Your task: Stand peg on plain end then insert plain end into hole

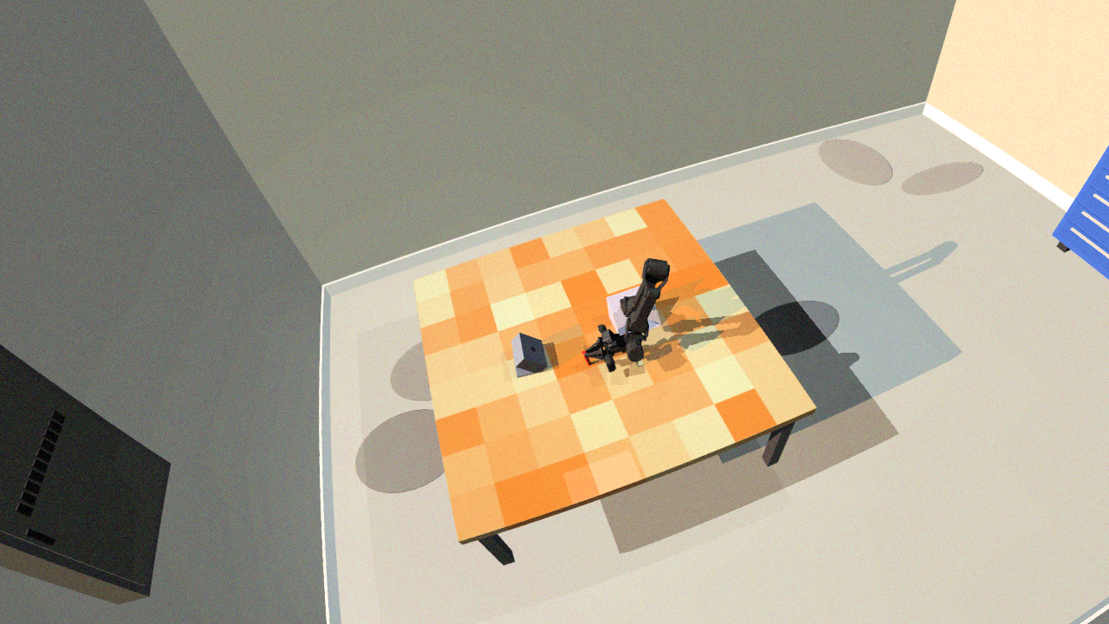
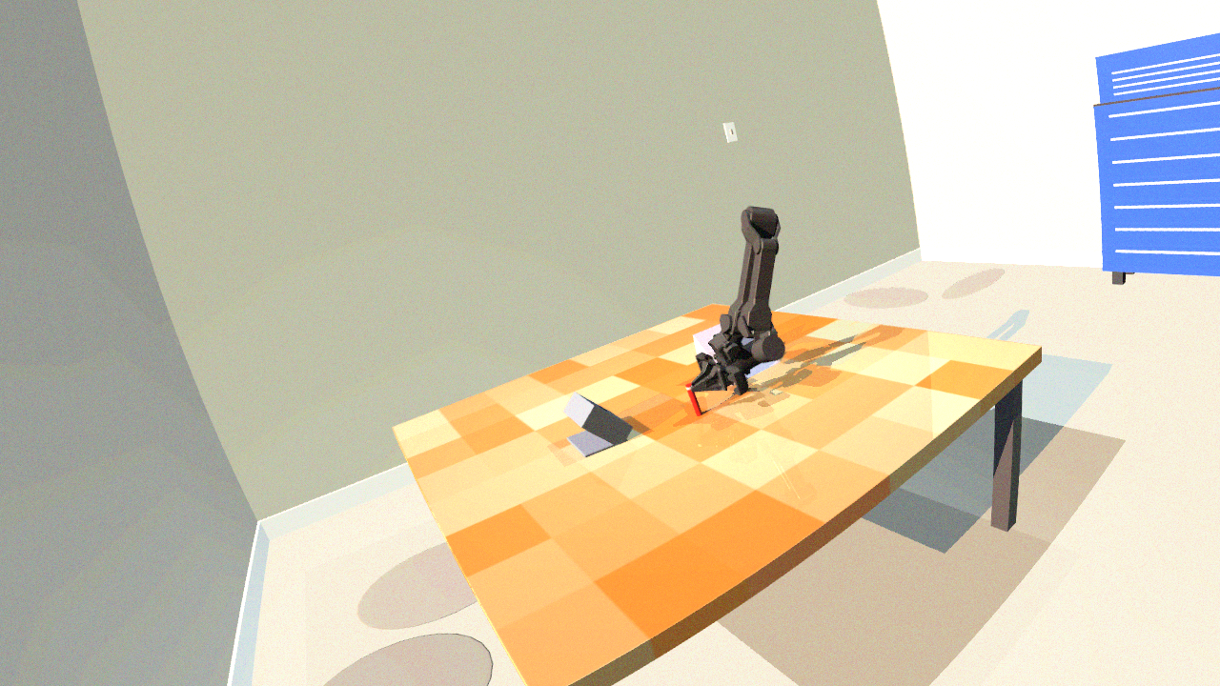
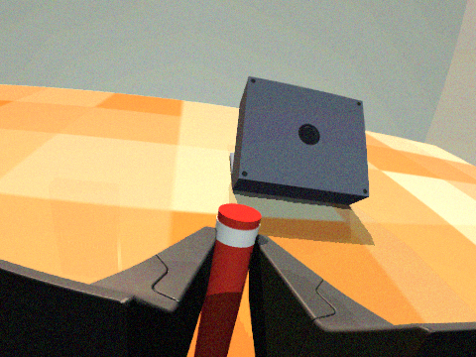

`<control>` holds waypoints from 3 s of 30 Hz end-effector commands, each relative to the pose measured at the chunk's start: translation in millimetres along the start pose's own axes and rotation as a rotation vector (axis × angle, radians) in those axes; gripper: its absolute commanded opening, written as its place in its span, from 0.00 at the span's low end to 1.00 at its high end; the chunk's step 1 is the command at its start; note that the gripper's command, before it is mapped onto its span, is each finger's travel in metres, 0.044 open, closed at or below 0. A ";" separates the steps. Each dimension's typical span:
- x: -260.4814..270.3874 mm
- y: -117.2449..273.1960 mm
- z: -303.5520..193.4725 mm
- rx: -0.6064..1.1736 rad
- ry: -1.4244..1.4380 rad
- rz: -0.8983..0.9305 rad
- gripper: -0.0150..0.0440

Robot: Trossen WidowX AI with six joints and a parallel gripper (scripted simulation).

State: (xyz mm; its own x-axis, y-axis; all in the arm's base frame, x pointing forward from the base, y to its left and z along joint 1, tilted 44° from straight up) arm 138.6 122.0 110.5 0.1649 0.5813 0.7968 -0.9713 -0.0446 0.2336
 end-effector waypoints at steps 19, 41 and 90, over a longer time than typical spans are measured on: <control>-1.0 4.3 -6.0 -0.033 -0.012 -0.003 0.34; -1.0 7.1 -10.8 -0.077 -0.026 -0.006 0.34; -0.9 7.4 -10.6 -0.100 -0.029 -0.008 0.92</control>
State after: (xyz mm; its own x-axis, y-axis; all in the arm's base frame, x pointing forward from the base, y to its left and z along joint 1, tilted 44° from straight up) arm 129.4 129.8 105.5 0.1758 0.5581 0.8109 -0.9821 0.0425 0.1837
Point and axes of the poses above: the point midway between the two fingers, 35 mm back from their tips, its own y axis back along the fingers, its own x axis across the jaws, z = x × y, the point moved 6 cm from there along y, back along the fingers, and after that the axes turned 10 degrees about -y, right-handed, at the moved point
